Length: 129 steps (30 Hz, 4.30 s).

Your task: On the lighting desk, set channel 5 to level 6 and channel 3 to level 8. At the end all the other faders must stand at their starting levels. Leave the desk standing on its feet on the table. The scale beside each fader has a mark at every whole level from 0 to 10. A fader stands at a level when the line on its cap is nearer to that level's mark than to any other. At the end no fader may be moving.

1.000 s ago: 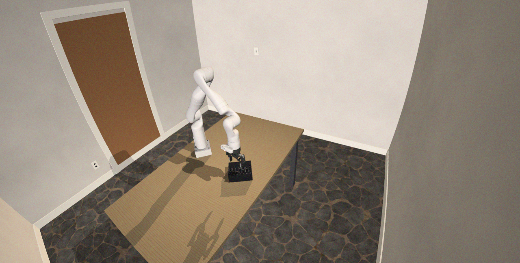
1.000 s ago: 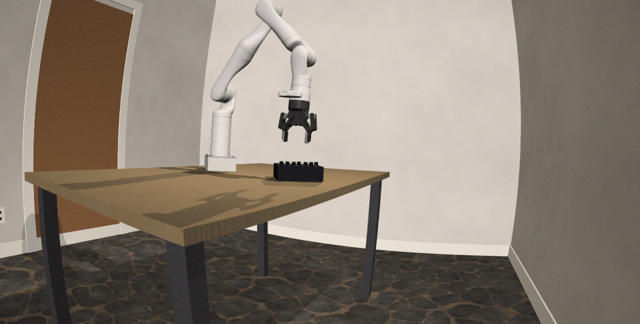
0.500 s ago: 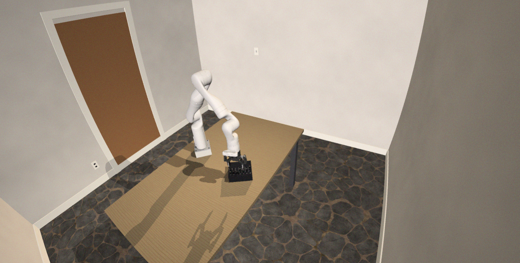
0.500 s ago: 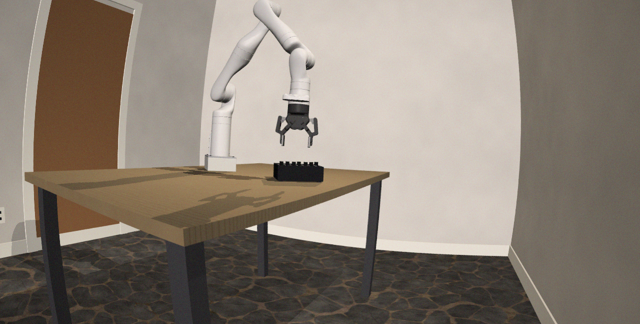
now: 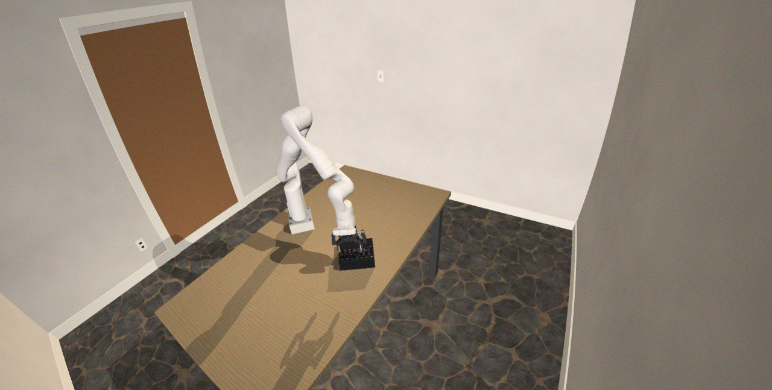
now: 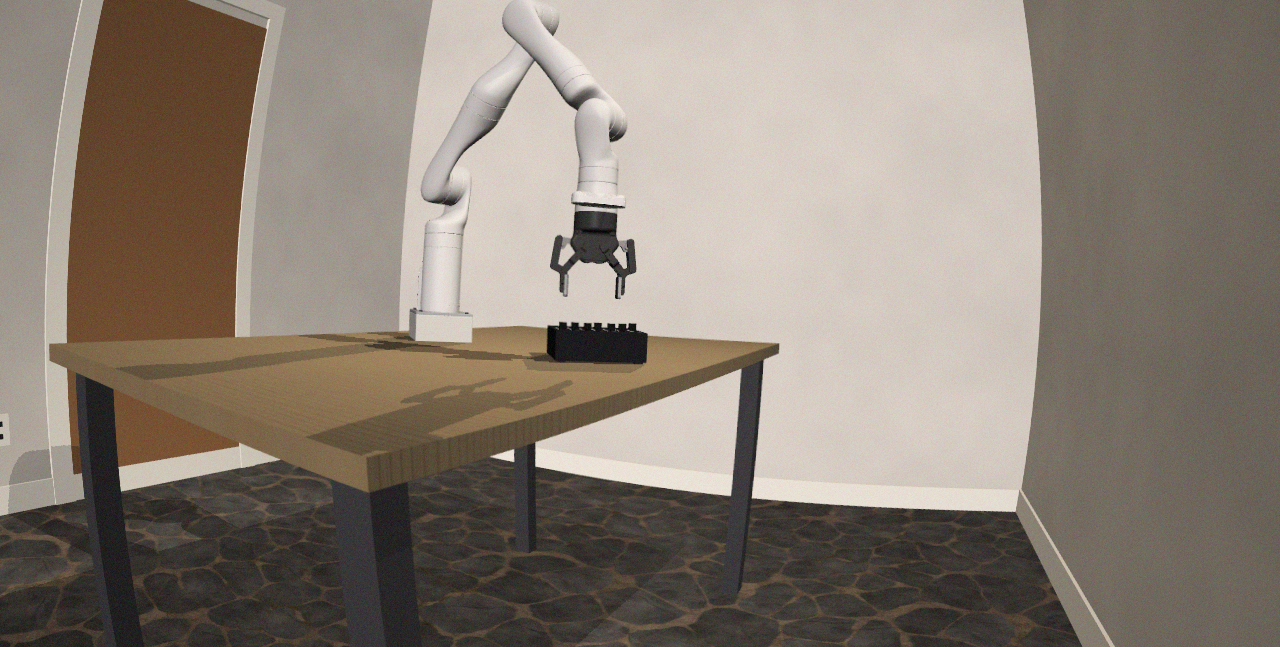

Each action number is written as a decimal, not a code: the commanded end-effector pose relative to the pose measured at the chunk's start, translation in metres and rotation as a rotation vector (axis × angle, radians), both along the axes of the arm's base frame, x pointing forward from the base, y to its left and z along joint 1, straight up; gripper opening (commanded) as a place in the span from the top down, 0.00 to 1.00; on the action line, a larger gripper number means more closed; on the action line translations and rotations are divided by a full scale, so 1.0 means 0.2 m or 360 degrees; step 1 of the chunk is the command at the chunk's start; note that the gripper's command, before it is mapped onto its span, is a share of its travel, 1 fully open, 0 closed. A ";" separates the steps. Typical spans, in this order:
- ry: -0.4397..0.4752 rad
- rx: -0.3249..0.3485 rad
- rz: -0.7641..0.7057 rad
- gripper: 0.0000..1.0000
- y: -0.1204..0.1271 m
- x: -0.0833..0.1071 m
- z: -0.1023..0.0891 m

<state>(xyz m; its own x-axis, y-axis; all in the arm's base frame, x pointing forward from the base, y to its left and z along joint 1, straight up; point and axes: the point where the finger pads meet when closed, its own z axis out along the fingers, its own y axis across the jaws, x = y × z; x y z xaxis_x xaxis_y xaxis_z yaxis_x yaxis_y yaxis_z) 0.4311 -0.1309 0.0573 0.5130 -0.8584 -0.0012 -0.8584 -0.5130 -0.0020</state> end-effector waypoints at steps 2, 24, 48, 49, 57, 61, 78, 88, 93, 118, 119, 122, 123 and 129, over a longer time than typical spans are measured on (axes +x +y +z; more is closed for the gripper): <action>-0.0003 0.0003 0.0030 0.00 -0.02 0.00 0.00; -0.0007 0.0005 0.0073 1.00 -0.02 0.00 -0.01; -0.0007 0.0005 0.0073 1.00 -0.02 0.00 -0.01; -0.0007 0.0005 0.0073 1.00 -0.02 0.00 -0.01; -0.0007 0.0005 0.0073 1.00 -0.02 0.00 -0.01; -0.0007 0.0005 0.0073 1.00 -0.02 0.00 -0.01; -0.0007 0.0005 0.0073 1.00 -0.02 0.00 -0.05; -0.0007 0.0005 0.0073 1.00 -0.02 0.00 -0.09; -0.0007 0.0005 0.0073 1.00 -0.02 0.00 -0.10; -0.0007 0.0005 0.0073 1.00 -0.02 0.00 -0.13; -0.0007 0.0005 0.0073 1.00 -0.02 0.00 -0.13; -0.0007 0.0005 0.0073 1.00 -0.02 0.00 -0.13; -0.0007 0.0005 0.0073 1.00 -0.02 0.00 -0.13; -0.0007 0.0005 0.0073 1.00 -0.02 0.00 -0.13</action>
